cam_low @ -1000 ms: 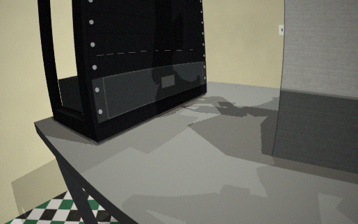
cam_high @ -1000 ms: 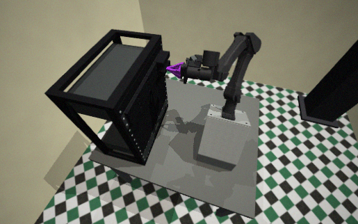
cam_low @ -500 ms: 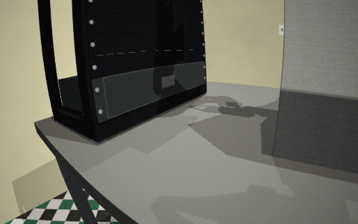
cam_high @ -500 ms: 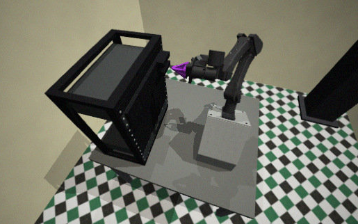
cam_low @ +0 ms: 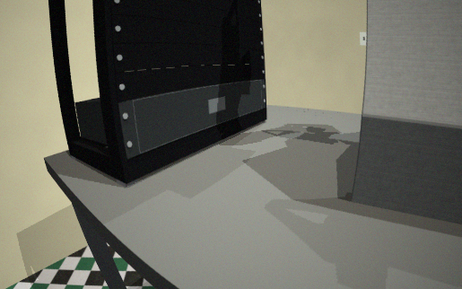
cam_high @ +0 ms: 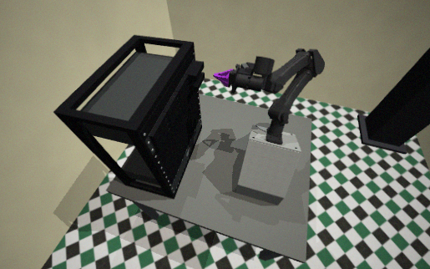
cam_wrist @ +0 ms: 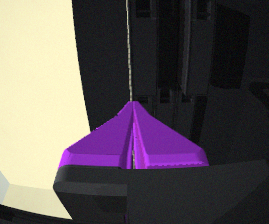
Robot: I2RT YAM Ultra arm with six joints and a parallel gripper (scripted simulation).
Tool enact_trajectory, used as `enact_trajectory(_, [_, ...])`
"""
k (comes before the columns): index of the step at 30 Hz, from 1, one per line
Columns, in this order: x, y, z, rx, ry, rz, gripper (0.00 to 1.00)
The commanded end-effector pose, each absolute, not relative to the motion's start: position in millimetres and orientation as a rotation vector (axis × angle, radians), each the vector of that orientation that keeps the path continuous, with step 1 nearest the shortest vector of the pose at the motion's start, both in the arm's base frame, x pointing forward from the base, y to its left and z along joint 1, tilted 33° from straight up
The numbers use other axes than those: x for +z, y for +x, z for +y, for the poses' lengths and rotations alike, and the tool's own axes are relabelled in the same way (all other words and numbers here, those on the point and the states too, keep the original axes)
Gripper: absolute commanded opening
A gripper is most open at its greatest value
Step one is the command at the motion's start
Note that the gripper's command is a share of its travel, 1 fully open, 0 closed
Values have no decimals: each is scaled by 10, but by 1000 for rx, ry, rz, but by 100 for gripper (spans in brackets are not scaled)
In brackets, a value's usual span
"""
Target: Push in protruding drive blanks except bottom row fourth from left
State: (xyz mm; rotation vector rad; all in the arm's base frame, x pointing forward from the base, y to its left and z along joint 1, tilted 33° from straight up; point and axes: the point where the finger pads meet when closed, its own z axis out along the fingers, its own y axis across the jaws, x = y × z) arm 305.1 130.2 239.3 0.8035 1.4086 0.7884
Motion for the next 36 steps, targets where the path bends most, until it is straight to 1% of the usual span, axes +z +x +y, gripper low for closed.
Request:
enact_trajectory(1, [2514,3051,1330,823,750,1458,0])
enact_trajectory(3, [2532,3040,1226,821,748,1460,0])
enact_trajectory(6, [2383,3007,1077,792,743,1495,0])
enact_trajectory(8, [2537,3018,1023,812,745,1468,0])
enact_trajectory(10, [2544,3014,978,811,745,1469,0])
enact_trajectory(19, [2517,3003,992,816,734,1486,0])
enact_trajectory(25, [2565,3174,978,813,744,1466,0])
enact_trajectory(32, [2549,3530,995,812,743,1466,0])
enact_trajectory(36, [2545,3616,999,812,742,1466,0])
